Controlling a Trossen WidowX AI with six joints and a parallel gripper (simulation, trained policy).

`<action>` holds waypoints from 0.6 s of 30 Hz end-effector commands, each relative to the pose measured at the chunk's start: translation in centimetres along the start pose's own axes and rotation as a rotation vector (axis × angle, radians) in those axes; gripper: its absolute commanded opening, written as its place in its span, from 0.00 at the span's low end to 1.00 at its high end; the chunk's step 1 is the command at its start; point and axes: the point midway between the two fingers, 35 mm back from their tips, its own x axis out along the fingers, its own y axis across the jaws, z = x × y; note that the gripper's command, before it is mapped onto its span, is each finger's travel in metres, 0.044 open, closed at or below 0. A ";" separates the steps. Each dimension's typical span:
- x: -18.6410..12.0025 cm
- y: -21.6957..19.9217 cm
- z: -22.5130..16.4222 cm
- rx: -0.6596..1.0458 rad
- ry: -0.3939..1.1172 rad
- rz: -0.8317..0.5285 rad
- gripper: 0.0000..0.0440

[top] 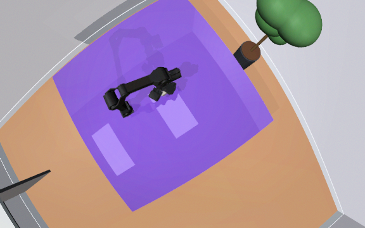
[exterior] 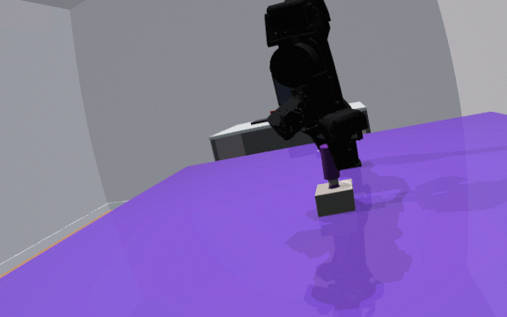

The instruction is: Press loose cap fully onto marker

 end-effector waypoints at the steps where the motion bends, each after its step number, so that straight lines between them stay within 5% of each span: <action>1: 1.0 -1.3 -0.7 -0.001 0.037 -0.060 0.47; 8: 1.1 -1.9 -1.1 -0.005 0.057 -0.064 0.66; 14: 0.9 -1.9 -1.2 -0.005 0.050 -0.038 0.99; 18: 0.3 -1.7 -1.1 -0.001 0.032 -0.002 1.00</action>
